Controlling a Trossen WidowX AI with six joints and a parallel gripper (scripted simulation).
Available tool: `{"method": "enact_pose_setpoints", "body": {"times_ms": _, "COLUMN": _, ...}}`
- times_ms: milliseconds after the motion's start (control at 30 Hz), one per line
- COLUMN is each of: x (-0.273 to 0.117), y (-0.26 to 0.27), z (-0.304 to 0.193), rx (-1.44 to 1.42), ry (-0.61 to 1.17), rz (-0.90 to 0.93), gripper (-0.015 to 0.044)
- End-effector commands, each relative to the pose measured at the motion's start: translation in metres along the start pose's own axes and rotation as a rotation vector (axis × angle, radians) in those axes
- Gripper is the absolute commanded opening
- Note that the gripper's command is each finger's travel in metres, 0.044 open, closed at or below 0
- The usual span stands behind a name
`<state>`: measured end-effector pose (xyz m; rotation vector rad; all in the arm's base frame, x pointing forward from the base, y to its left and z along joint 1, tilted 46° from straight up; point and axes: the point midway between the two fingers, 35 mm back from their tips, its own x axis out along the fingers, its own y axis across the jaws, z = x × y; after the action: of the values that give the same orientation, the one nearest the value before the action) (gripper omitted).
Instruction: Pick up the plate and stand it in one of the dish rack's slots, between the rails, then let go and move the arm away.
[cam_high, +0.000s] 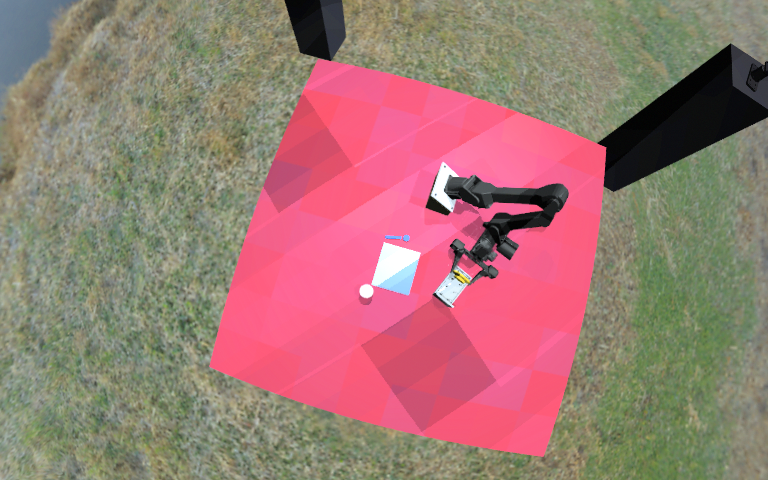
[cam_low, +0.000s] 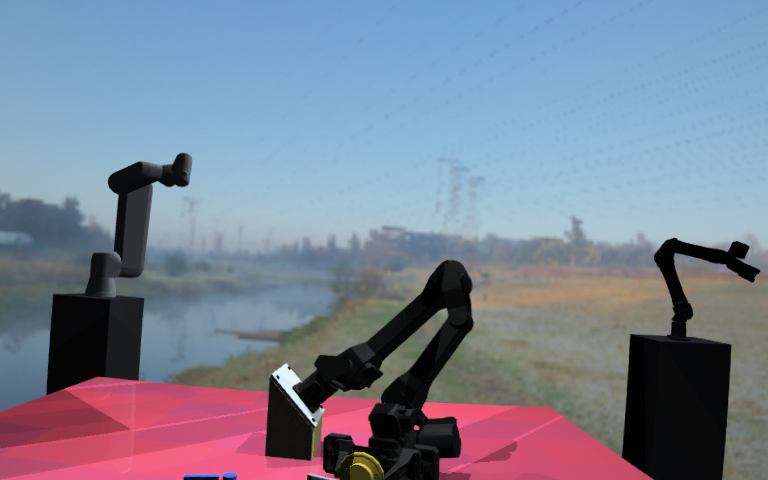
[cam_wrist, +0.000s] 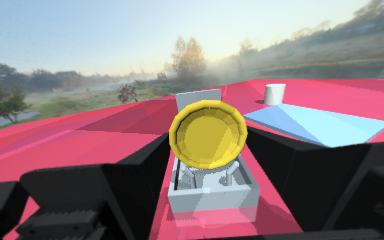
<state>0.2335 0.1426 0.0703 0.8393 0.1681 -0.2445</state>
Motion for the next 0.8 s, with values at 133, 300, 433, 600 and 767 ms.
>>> {"method": "enact_pose_setpoints", "body": {"times_ms": 133, "x": 0.000, "y": 0.000, "z": 0.000, "rx": 0.000, "ry": 0.000, "rz": 0.000, "gripper": 0.0400}}
{"method": "enact_pose_setpoints", "body": {"times_ms": 300, "x": 0.000, "y": 0.000, "z": 0.000, "rx": 0.000, "ry": 0.000, "rz": 0.000, "gripper": 0.0400}}
{"method": "enact_pose_setpoints", "body": {"times_ms": 433, "x": 0.003, "y": 0.005, "z": 0.016, "rx": -0.003, "ry": 0.001, "rz": -0.010, "gripper": 0.0400}}
{"method": "enact_pose_setpoints", "body": {"times_ms": 600, "x": 0.006, "y": 0.011, "z": 0.052, "rx": -0.011, "ry": -0.001, "rz": -0.022, "gripper": 0.0400}}
{"method": "enact_pose_setpoints", "body": {"times_ms": 767, "x": 0.007, "y": 0.014, "z": 0.090, "rx": -0.024, "ry": -0.010, "rz": -0.023, "gripper": 0.0400}}
